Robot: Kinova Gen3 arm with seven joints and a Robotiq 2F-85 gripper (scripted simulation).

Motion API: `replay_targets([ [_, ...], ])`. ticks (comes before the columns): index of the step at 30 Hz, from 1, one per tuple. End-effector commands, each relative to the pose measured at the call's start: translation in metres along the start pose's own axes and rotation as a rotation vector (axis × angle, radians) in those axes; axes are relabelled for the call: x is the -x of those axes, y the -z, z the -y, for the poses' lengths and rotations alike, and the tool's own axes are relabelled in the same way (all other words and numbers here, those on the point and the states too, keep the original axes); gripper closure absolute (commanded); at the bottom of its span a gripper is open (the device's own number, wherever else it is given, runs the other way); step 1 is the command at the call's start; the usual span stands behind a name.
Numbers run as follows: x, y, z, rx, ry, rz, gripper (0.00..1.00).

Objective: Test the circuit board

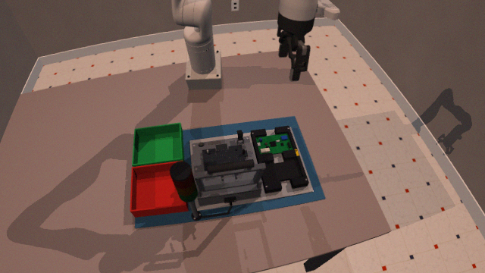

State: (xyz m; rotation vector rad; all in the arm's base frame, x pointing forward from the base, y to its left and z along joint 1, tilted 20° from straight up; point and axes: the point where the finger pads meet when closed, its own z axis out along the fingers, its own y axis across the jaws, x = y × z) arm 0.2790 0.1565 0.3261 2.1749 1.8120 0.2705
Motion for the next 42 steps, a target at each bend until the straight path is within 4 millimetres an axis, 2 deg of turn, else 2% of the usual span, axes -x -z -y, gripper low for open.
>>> replay_targets([
  [1, 0.0, -0.001, 0.0, -0.001, 0.0, 0.0, 0.0],
  [11, 0.0, -0.011, 0.0, -0.001, 0.0, 0.0, 0.0],
  [17, 0.0, -0.024, 0.0, -0.001, 0.0, 0.0, 0.0],
  [26, 0.0, -0.052, 0.0, -0.001, 0.0, 0.0, 0.0],
  [28, 0.0, -0.052, 0.0, -0.001, 0.0, 0.0, 0.0],
  [42, 0.0, -0.108, 0.0, -0.001, 0.0, 0.0, 0.0],
])
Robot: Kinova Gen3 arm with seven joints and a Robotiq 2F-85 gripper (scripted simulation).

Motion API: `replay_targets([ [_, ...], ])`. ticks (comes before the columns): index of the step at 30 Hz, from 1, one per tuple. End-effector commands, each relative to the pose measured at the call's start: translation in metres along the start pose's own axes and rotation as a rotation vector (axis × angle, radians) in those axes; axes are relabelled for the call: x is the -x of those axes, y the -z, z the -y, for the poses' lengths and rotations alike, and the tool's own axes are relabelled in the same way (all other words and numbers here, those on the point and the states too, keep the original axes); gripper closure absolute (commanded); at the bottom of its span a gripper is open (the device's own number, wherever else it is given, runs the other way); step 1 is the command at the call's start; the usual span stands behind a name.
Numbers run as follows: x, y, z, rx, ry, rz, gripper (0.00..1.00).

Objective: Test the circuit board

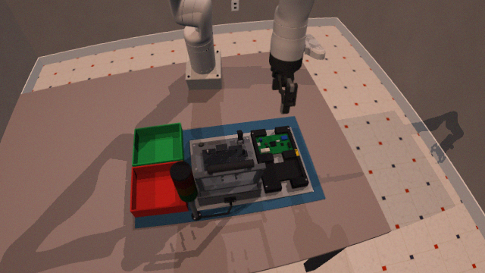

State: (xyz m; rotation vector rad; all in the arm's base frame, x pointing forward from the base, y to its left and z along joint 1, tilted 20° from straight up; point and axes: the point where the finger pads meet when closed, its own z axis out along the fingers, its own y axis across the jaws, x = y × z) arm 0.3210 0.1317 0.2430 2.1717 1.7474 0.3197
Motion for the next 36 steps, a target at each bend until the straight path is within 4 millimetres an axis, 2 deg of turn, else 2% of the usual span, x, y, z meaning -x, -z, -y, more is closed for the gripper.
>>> replay_targets([
  [1, -0.012, -0.017, 0.016, -0.053, 0.035, -0.002, 0.0],
  [3, -0.012, -0.017, 0.016, -0.053, 0.035, -0.002, 0.0],
  [18, -0.012, -0.076, 0.019, -0.053, 0.035, -0.002, 0.0],
  [20, -0.012, -0.076, 0.019, -0.053, 0.035, -0.002, 0.0],
  [30, -0.012, -0.111, 0.021, -0.053, 0.035, -0.002, 0.0],
  [36, -0.012, -0.125, 0.022, -0.053, 0.035, -0.002, 0.0],
])
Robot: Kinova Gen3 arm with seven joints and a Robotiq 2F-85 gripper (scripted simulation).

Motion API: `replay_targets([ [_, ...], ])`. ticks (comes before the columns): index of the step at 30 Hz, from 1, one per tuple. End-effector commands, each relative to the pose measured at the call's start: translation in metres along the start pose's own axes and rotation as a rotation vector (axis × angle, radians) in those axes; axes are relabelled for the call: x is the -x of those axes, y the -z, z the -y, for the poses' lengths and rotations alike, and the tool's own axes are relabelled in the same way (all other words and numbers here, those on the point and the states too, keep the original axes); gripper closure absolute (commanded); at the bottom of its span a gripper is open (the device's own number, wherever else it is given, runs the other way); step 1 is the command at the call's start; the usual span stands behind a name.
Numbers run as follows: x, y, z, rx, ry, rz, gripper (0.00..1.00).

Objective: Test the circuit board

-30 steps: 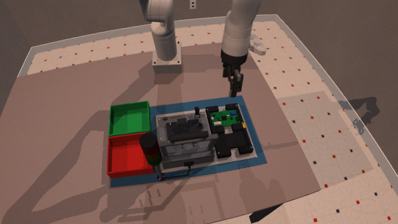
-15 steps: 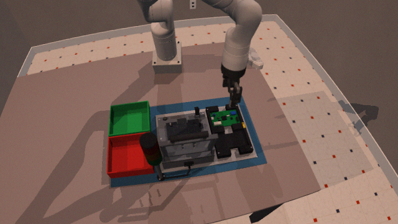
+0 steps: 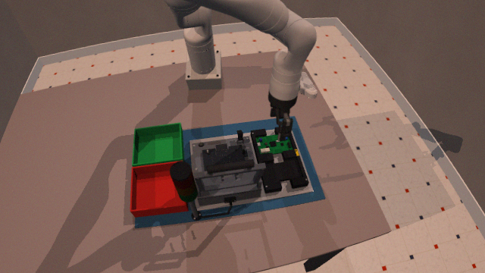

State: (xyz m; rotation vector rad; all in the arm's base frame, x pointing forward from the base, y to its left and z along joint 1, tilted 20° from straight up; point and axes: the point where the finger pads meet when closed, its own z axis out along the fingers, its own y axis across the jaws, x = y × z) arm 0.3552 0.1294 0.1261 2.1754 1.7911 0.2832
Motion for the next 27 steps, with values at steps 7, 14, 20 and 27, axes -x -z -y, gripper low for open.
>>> replay_targets([
  [7, -0.003, -0.018, 0.007, -0.015, 0.011, -0.002, 0.0],
  [14, -0.003, -0.028, 0.007, -0.015, 0.011, -0.002, 0.0],
  [20, -0.003, -0.032, 0.007, -0.015, 0.011, -0.002, 0.0],
  [27, -0.003, -0.035, 0.007, -0.016, 0.011, -0.002, 0.0],
])
